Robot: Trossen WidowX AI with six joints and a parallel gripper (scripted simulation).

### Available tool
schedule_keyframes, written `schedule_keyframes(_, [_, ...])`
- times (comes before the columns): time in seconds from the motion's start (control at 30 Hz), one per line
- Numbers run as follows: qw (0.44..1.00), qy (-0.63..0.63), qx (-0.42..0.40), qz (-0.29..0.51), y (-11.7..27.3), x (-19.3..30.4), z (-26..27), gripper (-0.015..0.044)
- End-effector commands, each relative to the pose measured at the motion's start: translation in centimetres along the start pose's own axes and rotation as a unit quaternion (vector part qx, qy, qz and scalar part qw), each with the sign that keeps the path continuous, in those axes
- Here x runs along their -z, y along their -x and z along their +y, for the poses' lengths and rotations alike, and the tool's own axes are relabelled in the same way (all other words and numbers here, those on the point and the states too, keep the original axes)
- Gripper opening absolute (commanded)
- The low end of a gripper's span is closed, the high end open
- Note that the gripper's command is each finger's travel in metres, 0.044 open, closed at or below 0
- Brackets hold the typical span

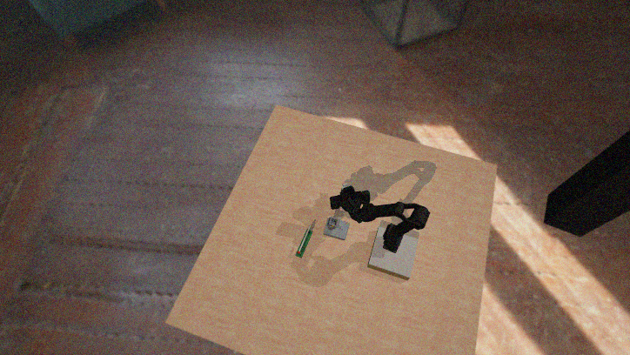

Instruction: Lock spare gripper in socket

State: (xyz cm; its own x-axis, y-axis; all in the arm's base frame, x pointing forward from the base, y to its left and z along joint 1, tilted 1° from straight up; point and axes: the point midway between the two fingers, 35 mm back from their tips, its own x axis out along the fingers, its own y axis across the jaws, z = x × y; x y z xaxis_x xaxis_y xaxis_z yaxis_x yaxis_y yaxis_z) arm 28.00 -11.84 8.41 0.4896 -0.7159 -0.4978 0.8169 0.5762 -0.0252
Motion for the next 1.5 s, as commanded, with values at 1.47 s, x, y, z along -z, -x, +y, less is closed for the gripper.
schedule_keyframes(1.47, [0.972,0.178,-0.06,0.143,2.8,-1.2,4.0,0.0])
